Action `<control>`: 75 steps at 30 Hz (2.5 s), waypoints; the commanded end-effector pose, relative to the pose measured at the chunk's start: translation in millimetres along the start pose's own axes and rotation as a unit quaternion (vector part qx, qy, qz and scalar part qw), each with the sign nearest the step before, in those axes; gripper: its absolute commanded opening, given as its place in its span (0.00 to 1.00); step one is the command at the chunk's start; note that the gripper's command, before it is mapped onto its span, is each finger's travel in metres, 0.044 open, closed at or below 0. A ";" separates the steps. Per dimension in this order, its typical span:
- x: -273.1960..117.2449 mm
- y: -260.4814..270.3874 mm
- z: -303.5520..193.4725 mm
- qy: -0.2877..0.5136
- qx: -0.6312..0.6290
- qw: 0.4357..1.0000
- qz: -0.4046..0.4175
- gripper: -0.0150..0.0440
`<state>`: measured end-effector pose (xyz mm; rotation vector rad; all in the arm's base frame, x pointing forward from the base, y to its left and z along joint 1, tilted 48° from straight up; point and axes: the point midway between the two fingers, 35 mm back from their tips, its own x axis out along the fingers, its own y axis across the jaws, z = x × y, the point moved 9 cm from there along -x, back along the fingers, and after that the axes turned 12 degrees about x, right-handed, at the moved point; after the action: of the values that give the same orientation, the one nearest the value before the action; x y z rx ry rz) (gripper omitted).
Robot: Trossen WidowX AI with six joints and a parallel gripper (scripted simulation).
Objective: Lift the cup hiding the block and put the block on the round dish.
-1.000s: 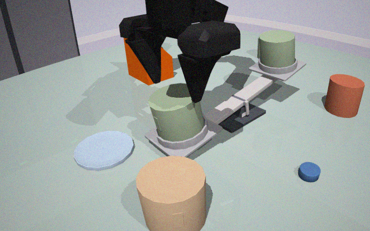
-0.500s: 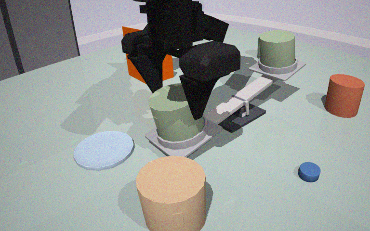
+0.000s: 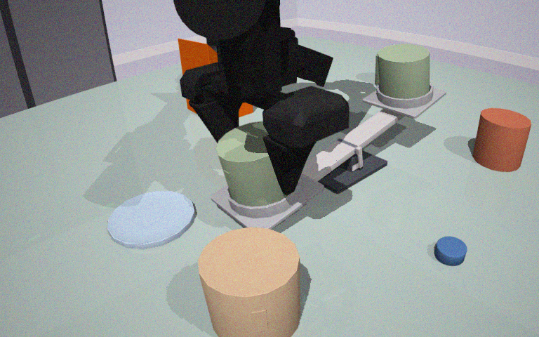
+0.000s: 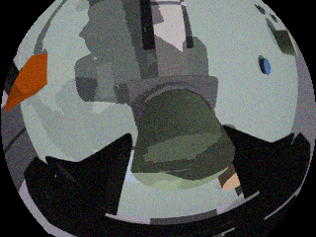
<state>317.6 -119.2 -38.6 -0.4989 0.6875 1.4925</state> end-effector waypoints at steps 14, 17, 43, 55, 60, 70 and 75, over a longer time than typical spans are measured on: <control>1.5 0.0 -0.1 -0.001 0.002 1.000 -0.001 0.53; -1.8 -0.8 -0.4 -0.001 0.003 1.000 -0.001 0.40; -33.7 -5.7 -2.4 0.001 0.003 1.000 -0.002 0.25; -48.8 -6.7 -2.9 0.002 0.003 1.000 -0.002 0.25; -55.2 -6.9 -3.0 0.002 0.003 1.000 -0.002 0.25; -68.0 -6.9 -3.1 0.002 0.003 1.000 -0.002 0.25; -74.4 -6.7 -3.0 0.002 0.003 1.000 -0.002 0.25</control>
<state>326.1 -159.7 4.3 -0.4556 0.6916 1.5177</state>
